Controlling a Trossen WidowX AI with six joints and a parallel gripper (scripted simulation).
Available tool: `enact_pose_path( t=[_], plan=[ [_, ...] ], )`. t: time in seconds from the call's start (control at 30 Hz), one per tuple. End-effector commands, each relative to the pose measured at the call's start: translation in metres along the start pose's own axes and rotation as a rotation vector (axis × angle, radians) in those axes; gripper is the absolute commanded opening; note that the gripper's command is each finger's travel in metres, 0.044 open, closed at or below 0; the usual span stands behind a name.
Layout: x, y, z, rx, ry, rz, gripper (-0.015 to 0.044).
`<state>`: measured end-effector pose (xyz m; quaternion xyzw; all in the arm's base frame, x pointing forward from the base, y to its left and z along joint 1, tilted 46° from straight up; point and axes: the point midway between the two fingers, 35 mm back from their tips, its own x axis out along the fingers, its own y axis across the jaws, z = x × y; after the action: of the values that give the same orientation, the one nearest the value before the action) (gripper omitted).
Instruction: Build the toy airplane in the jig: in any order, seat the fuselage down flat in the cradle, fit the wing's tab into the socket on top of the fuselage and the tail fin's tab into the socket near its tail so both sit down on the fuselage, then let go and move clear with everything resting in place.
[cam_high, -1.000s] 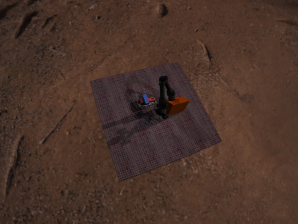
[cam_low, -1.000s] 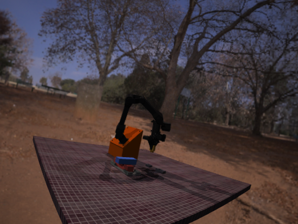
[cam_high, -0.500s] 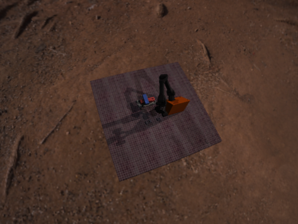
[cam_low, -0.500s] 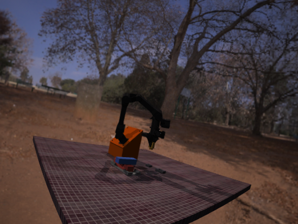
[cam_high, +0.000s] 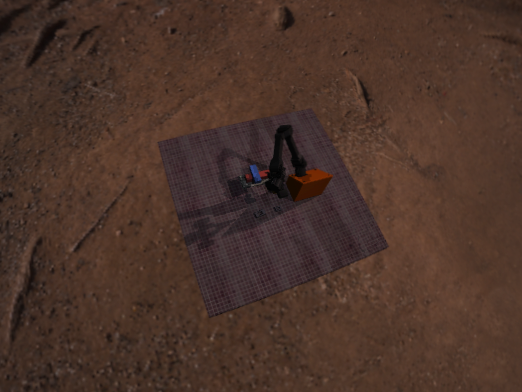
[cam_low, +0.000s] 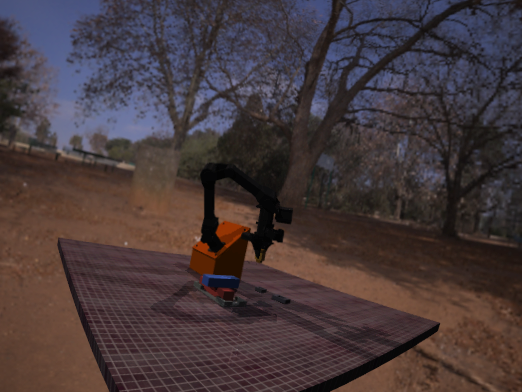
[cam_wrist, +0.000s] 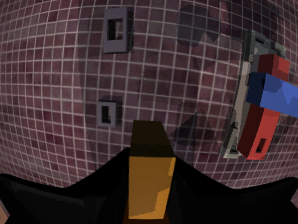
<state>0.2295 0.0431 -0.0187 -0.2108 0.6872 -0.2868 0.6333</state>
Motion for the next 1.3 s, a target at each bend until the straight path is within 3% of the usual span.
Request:
enact_pose_path(
  t=[0.0,1.27],
  plan=[
    [0.002,-0.015,0.003,0.001,-0.004,0.004,0.0],
    [0.022,-0.137,-0.006,0.049,-0.019,-0.005,0.0]
  ],
)
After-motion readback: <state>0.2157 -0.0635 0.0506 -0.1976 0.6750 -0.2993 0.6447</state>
